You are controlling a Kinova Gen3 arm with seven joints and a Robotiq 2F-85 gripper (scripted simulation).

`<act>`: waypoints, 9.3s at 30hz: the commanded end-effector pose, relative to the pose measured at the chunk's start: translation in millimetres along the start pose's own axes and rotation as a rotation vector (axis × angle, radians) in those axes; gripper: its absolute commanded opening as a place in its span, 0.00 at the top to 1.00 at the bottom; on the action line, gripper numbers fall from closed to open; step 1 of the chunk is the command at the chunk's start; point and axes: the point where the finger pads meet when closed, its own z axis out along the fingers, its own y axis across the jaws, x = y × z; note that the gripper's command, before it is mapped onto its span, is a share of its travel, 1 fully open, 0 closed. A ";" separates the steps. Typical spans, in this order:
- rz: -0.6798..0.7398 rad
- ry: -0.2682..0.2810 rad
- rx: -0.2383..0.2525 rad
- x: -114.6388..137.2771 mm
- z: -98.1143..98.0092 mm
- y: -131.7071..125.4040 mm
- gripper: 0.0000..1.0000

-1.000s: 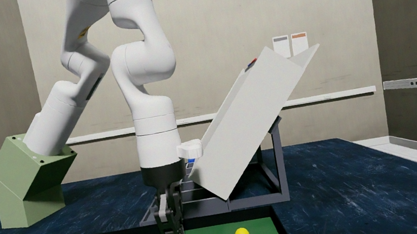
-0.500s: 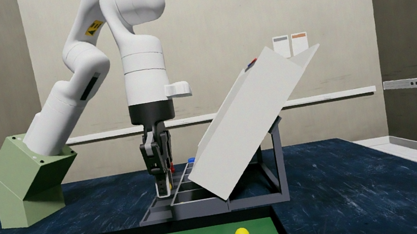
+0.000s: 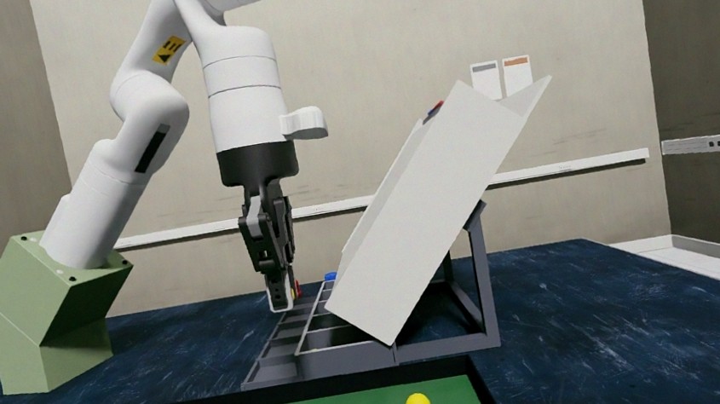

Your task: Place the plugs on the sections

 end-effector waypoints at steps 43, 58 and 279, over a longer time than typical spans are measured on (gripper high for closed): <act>0.000 0.011 0.017 90.6 -197.5 -140.4 1.00; 0.004 0.012 0.017 100.2 -223.0 -157.4 1.00; -0.001 0.012 0.032 50.1 -191.7 -215.8 0.00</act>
